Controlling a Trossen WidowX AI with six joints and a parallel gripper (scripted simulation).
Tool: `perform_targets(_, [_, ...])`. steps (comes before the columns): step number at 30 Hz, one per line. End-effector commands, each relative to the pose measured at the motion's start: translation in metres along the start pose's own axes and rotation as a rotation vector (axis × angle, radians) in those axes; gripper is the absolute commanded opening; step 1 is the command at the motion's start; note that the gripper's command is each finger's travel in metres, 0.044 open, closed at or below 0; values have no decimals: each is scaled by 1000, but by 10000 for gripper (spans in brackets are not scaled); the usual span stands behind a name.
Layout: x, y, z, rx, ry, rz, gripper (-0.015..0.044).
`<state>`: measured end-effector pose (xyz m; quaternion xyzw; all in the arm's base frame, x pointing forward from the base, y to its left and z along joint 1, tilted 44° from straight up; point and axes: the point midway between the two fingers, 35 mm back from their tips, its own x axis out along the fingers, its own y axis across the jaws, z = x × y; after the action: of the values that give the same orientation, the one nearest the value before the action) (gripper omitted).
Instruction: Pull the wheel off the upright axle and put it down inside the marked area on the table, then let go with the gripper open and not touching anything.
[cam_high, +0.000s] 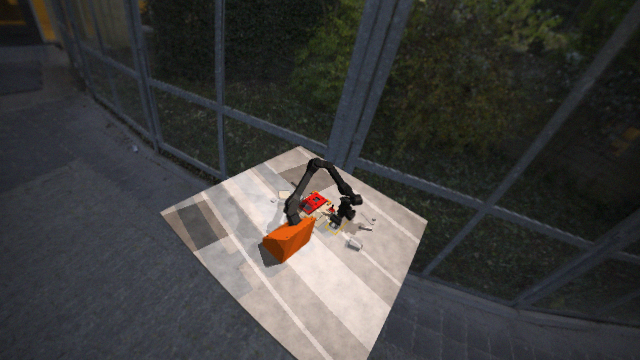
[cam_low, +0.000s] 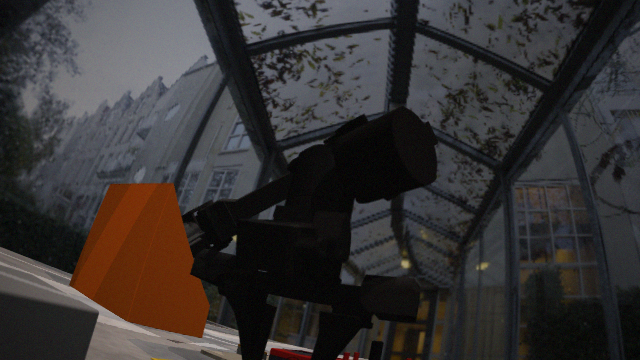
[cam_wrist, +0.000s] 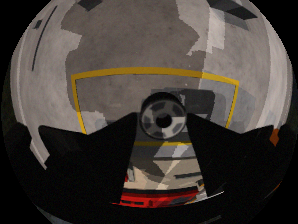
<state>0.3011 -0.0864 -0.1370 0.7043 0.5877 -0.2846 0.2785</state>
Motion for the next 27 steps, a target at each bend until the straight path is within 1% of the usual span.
perform_targets(1, [-7, 1, 0, -3, -2, 2, 300])
perform_targets(7, [-58, 0, 1, 4, -2, 11, 300])
perform_targets(10, [-60, 0, 1, 4, -2, 11, 300])
perform_targets(11, [-54, -3, 2, 14, 3, 13, 326])
perform_targets(12, [-58, -7, 1, 14, 2, 13, 352])
perform_targets(15, [-78, -32, -9, 13, -3, 12, 431])
perform_targets(16, [-85, -42, -13, 12, -4, 11, 440])
perform_targets(21, [-107, -83, -33, 8, -3, 7, 440])
perform_targets(27, [-107, -85, -33, 8, -2, 7, 440])
